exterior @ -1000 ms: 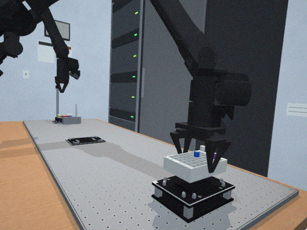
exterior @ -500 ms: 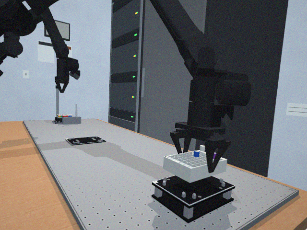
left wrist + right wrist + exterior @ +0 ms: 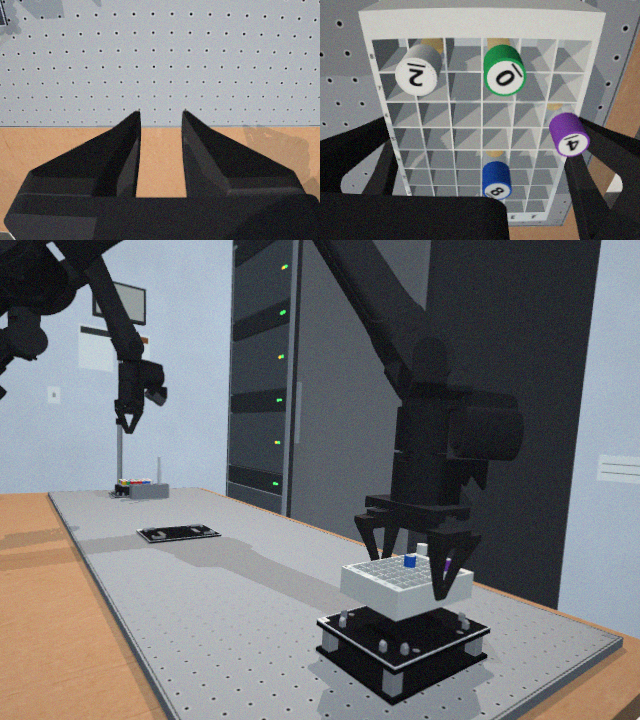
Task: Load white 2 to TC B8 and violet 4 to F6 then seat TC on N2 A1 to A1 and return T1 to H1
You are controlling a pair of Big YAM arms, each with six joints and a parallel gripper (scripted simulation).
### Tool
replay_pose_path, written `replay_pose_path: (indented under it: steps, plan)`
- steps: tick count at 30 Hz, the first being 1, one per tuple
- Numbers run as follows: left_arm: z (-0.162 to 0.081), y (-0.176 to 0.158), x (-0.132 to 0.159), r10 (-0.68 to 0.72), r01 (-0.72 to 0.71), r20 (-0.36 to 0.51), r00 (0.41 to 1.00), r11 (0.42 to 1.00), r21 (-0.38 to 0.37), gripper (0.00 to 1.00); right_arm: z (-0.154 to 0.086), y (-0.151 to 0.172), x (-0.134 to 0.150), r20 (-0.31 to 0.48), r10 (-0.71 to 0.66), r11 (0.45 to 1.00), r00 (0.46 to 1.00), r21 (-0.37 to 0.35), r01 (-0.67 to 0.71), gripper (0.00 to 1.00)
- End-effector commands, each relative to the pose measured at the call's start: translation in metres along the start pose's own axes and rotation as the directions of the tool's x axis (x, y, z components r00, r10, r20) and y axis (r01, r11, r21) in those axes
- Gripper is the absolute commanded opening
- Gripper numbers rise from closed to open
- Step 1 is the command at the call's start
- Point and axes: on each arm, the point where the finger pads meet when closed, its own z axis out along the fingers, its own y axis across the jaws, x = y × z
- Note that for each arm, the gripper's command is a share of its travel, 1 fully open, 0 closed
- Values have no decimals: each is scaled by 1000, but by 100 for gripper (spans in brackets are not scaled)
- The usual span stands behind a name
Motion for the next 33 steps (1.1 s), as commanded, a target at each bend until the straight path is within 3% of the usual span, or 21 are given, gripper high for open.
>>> replay_pose_path:
  steps: [1, 33]
  plan:
    - [-4, 1, -10, -4, 4, 20, 1000, 1000, -6, 25, -17, 0, -22, 38, -19, 999, 999, 31, 18, 0]
    - [-4, 1, -10, -4, 4, 20, 1000, 1000, -6, 25, -18, -1, -24, 41, -20, 999, 999, 33, 19, 0]
